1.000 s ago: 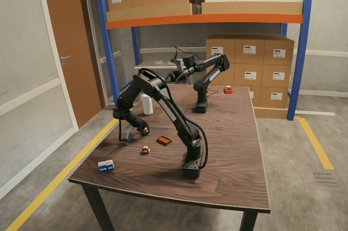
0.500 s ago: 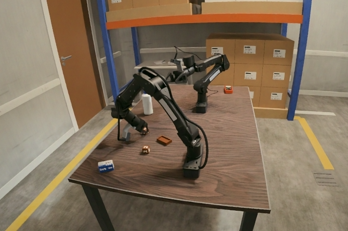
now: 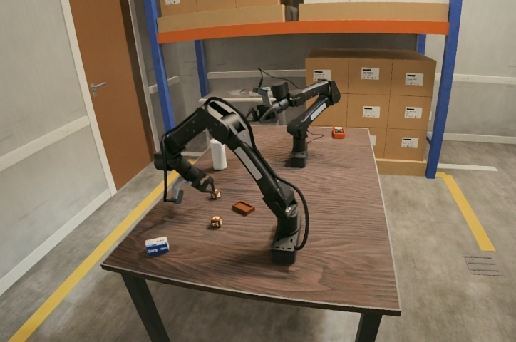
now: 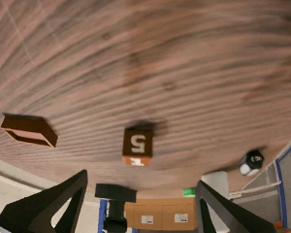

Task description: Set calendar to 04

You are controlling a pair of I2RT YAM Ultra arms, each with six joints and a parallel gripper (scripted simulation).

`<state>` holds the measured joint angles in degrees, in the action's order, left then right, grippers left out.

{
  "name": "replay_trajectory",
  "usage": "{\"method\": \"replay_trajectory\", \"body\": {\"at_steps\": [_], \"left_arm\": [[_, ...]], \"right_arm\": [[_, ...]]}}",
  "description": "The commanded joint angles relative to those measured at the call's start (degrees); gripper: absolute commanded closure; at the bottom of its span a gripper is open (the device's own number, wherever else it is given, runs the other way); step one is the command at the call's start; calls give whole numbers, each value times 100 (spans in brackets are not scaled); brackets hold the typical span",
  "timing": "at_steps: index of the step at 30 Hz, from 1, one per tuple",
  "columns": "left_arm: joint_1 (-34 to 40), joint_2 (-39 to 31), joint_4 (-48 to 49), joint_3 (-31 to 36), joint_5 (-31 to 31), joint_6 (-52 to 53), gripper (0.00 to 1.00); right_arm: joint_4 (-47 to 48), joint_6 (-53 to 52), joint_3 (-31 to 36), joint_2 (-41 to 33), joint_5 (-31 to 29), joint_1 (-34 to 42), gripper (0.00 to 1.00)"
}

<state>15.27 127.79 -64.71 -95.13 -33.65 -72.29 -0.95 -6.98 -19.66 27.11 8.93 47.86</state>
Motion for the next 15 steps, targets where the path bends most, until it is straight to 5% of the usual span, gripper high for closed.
{"method": "replay_trajectory", "body": {"at_steps": [1,6,10,15], "left_arm": [[63,37,-460,-278,-41,102,0],[86,106,-483,-310,-72,96,0],[20,-111,-92,-54,426,-288,45],[-138,-670,350,638,1212,-969,45]], "right_arm": [[51,25,-48,-80,23,-15,0],[51,25,-48,-80,23,-15,0],[249,22,-144,-57,14,39,0],[588,7,-441,451,-49,302,0]]}}
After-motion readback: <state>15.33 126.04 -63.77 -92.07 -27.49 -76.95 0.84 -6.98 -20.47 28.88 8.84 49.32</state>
